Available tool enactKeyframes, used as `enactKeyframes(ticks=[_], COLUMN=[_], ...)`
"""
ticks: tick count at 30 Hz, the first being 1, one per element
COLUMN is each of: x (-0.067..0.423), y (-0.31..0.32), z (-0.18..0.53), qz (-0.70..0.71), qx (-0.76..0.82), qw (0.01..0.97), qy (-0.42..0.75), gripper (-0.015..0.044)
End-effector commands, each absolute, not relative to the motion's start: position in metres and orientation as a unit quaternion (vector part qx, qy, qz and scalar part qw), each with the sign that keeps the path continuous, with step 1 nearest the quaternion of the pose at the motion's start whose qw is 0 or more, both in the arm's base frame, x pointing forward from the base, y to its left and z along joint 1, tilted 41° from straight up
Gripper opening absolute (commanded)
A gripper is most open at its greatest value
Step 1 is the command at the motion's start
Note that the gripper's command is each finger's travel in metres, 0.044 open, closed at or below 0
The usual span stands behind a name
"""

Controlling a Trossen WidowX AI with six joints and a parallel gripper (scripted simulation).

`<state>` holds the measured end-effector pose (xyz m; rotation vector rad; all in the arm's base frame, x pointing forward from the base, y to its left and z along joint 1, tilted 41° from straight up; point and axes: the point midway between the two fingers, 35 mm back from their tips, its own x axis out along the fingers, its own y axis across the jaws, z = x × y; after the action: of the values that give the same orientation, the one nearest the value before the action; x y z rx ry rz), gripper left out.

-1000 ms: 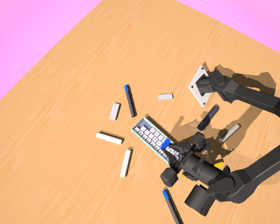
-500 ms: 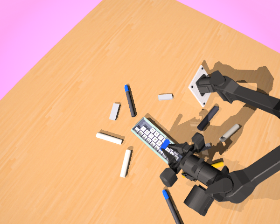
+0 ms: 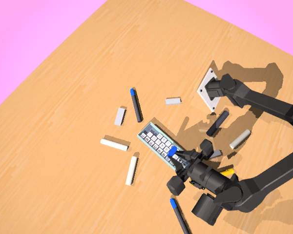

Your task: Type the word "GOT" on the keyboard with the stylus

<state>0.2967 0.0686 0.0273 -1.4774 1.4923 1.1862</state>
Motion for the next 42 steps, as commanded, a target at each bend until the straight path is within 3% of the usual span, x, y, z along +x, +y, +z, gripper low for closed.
enactKeyframes(ticks=[1, 42], x=[0.296, 0.301], y=[0.070, 0.050], z=[0.026, 0.049], qz=[0.458, 0.458], qx=[-0.571, -0.571], qw=[0.359, 0.359], qy=[0.579, 0.579], gripper=[0.0081, 0.0081])
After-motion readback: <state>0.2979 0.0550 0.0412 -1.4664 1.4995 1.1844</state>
